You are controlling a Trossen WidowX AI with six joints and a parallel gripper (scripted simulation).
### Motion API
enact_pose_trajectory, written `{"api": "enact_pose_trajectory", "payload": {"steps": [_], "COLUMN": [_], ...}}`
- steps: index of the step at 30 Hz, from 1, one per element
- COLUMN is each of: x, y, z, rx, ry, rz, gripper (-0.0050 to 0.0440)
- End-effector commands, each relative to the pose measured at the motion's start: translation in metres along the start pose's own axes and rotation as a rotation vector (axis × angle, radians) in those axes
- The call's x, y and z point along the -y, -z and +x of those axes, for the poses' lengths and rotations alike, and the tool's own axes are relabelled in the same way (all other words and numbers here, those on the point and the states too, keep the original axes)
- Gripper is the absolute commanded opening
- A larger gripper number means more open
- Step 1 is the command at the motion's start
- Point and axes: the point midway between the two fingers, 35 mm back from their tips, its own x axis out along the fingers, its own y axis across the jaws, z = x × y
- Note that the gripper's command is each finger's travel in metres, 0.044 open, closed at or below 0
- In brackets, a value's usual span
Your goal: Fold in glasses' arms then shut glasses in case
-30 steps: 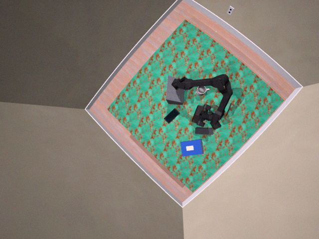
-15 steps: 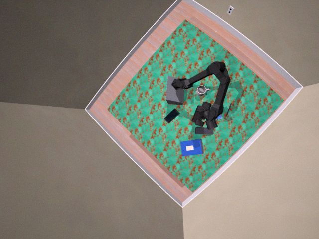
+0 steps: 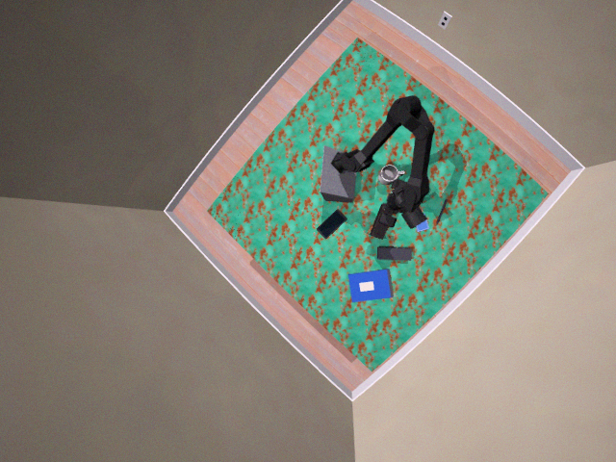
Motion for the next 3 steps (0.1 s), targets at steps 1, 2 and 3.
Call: {"api": "enact_pose_trajectory", "payload": {"steps": [1,2,3], "x": [-0.044,-0.051,-0.054], "y": [0.025,0.030,0.033], "z": [0.017,0.020,0.022], "rx": [0.008,0.013,0.016], "ry": [-0.003,-0.004,-0.005], "rz": [0.005,0.007,0.008], "gripper": [0.0000,0.0000,0.0000]}}
